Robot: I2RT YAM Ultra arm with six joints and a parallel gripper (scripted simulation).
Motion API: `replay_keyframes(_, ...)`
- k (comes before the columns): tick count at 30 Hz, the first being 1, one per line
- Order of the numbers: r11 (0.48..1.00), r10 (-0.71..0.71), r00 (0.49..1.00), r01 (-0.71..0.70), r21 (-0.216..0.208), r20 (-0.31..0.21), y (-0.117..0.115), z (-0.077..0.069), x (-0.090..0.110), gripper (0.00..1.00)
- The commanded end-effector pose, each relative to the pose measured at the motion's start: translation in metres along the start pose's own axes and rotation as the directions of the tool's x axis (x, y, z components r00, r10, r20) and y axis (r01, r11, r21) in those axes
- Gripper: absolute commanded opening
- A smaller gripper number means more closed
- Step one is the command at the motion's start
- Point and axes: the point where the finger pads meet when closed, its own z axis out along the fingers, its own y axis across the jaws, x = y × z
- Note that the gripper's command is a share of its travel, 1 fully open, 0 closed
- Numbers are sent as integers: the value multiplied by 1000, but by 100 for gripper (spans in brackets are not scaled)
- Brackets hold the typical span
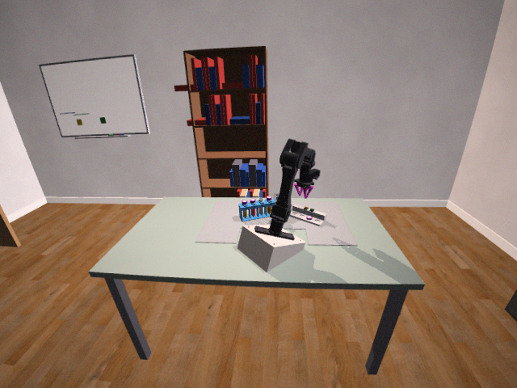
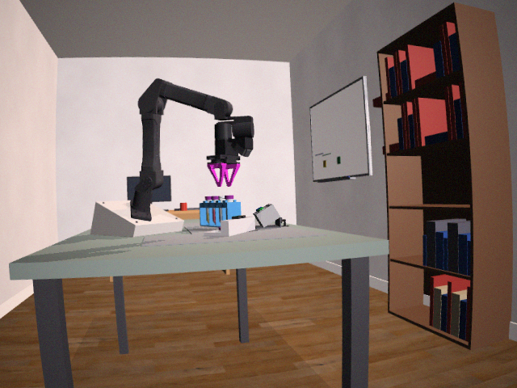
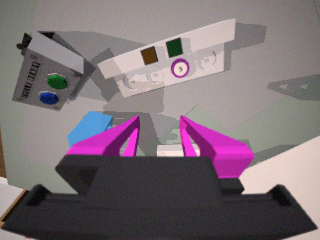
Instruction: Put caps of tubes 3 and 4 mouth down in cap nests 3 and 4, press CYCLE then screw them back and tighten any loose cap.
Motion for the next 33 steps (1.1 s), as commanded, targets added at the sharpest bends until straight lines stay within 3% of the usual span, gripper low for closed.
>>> replay_keyframes(1, 976, 220, 975, -220, -2, 32, 3, -7, 1, 49)
replay_keyframes(4, 925, 379, 925, -379, -8, 31, 17, -7, 11, 49)
replay_keyframes(6, 925, 379, 925, -379, -8, 31, 17, -7, 11, 49)
replay_keyframes(8, 861, 508, 861, -508, -13, 29, 30, -7, 21, 49)
replay_keyframes(21, 861, 508, 861, -508, -13, 25, 119, -4, 84, 49)
replay_keyframes(23, 861, 508, 861, -508, -13, 25, 119, -4, 84, 49)
replay_keyframes(30, 861, 509, 861, -508, -13, 23, 167, -3, 118, 49)
replay_keyframes(33, 861, 509, 861, -508, -13, 23, 170, -3, 120, 49)
